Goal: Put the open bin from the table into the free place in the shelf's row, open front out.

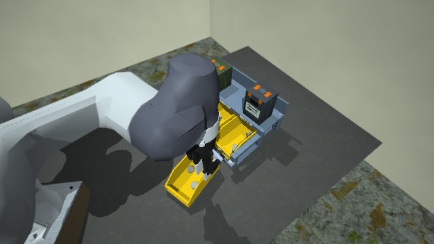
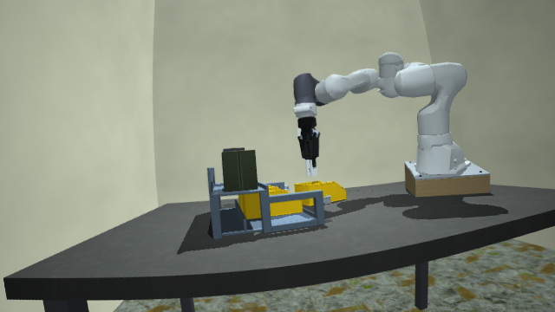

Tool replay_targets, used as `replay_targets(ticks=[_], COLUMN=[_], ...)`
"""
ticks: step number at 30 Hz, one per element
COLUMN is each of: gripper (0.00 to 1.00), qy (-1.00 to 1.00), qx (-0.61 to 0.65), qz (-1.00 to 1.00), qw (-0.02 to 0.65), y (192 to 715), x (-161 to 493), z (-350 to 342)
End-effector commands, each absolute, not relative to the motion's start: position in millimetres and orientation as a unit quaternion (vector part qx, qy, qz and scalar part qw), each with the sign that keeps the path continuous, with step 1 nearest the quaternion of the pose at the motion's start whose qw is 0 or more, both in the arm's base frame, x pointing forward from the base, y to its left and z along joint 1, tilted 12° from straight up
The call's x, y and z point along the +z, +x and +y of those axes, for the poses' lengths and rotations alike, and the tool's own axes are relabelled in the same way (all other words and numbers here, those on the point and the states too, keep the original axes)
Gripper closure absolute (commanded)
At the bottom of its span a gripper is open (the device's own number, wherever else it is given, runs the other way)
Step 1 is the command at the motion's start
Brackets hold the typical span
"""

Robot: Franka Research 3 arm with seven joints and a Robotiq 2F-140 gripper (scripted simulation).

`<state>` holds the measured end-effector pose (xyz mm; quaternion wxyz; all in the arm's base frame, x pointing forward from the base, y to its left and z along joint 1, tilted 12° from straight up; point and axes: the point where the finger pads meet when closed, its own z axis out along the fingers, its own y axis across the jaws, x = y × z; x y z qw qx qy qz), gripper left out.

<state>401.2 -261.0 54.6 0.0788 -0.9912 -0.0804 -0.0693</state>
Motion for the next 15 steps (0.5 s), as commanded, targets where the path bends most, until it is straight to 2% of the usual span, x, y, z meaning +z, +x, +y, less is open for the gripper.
replay_targets(ticks=[1,15], gripper=[0.85,0.85], qy=[-0.991,-0.991], qx=[-0.073,-0.073], qz=[-0.077,-0.077], qw=[0.077,0.077], y=[404.6,405.5], x=[49.9,43.2], z=[-259.6,-258.5])
